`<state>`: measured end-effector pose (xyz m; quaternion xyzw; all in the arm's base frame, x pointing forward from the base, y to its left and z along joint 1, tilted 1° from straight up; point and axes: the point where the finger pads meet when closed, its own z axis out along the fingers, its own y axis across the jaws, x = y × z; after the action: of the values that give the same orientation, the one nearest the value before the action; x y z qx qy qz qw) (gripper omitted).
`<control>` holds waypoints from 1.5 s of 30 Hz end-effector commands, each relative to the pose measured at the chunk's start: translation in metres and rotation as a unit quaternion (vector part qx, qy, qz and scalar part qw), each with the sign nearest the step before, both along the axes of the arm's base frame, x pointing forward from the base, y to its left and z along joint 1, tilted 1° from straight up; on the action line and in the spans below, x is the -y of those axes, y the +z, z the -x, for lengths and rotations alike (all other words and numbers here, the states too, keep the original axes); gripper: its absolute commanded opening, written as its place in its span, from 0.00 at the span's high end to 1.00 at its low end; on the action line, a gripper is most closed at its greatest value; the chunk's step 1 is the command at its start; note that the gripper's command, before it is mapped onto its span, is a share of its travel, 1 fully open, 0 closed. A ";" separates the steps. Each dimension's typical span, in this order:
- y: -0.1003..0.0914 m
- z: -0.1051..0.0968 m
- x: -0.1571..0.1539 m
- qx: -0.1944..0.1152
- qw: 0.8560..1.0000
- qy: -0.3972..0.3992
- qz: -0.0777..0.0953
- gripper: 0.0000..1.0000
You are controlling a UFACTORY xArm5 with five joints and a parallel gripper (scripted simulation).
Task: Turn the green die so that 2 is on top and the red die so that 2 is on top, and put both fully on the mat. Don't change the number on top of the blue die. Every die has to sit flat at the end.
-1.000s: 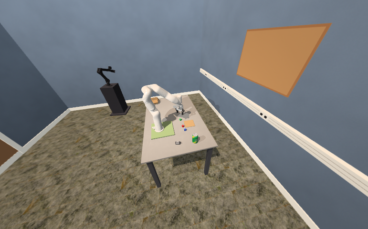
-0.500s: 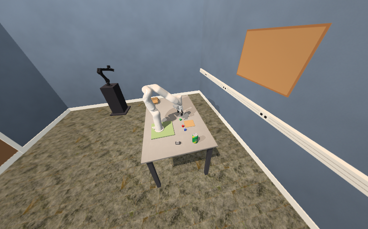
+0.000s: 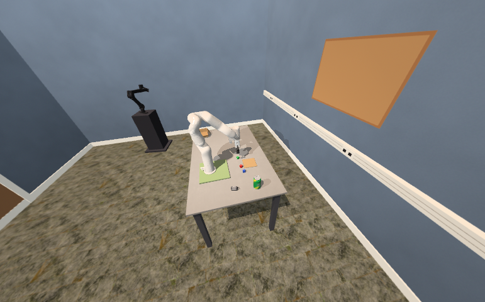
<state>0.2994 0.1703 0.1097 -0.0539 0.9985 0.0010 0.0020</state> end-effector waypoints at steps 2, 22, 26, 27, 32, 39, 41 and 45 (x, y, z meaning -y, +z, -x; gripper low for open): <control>-0.002 -0.001 0.000 0.001 0.995 -0.097 -0.002 0.00; -0.010 -0.001 0.000 0.001 0.941 -0.338 -0.003 0.00; -0.011 -0.001 0.001 0.000 0.922 -0.388 -0.003 0.00; -0.011 -0.001 0.001 0.000 0.922 -0.388 -0.003 0.00; -0.013 -0.001 0.001 0.000 0.896 -0.444 -0.003 0.00; -0.015 -0.001 0.001 0.000 0.861 -0.509 -0.004 0.00; -0.016 -0.001 0.001 0.000 0.855 -0.519 -0.004 0.00; -0.016 -0.001 0.001 0.000 0.850 -0.526 -0.004 0.00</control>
<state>0.2997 0.1685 0.0931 0.4612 0.8873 0.0021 0.0014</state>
